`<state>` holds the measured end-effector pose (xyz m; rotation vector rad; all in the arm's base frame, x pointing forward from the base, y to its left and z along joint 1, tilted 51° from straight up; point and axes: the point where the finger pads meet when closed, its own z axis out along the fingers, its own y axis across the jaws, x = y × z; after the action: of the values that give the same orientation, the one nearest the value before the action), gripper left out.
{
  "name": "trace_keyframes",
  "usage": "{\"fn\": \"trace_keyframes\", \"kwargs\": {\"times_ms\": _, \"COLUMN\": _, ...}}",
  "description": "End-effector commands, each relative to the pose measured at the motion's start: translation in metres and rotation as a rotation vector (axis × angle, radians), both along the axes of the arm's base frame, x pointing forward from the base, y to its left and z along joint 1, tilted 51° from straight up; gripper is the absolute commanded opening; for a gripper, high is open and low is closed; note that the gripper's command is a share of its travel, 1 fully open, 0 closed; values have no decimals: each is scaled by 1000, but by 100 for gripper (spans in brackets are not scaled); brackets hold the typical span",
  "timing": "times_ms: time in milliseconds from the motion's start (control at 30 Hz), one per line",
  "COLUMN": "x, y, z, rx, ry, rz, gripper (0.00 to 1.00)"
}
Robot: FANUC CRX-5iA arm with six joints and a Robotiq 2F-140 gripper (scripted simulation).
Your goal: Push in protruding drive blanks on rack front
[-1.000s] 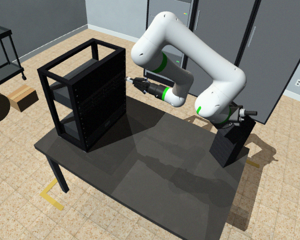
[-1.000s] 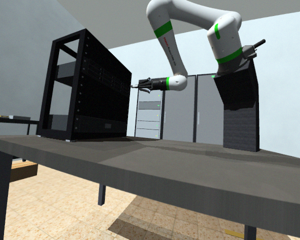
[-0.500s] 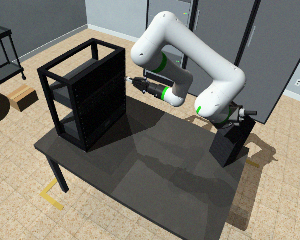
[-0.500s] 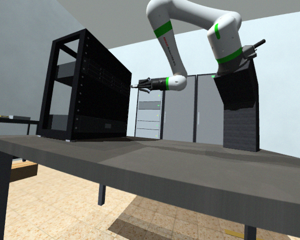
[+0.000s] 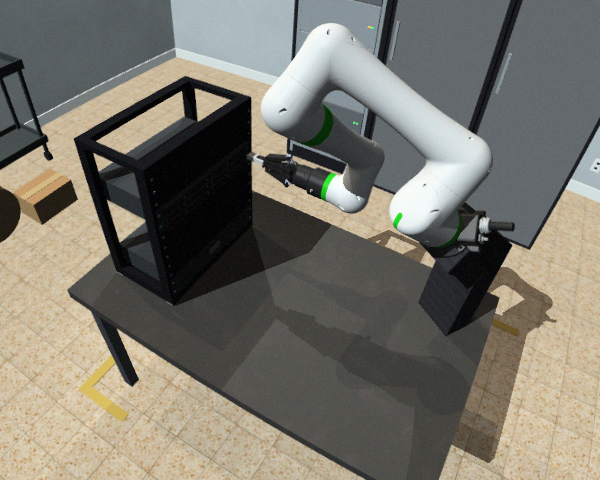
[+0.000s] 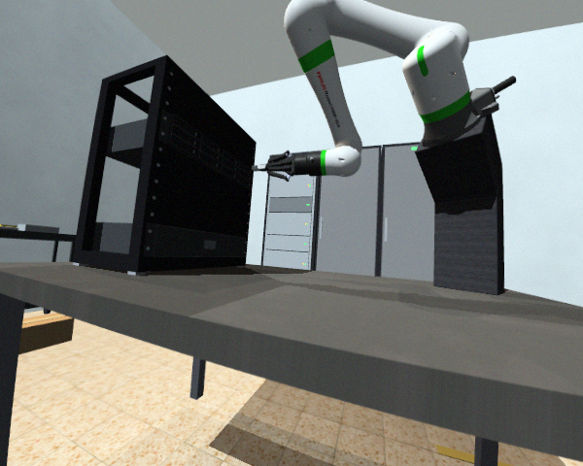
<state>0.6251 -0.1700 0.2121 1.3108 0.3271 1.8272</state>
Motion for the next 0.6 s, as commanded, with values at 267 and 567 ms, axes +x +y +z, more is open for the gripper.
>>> {"fn": "trace_keyframes", "kwargs": {"times_ms": 267, "x": 8, "y": -3, "z": 5, "rx": -1, "ry": -1, "rz": -1, "gripper": 10}}
{"fn": "trace_keyframes", "kwargs": {"times_ms": 567, "x": 9, "y": -3, "z": 5, "rx": -1, "ry": -1, "rz": -1, "gripper": 10}}
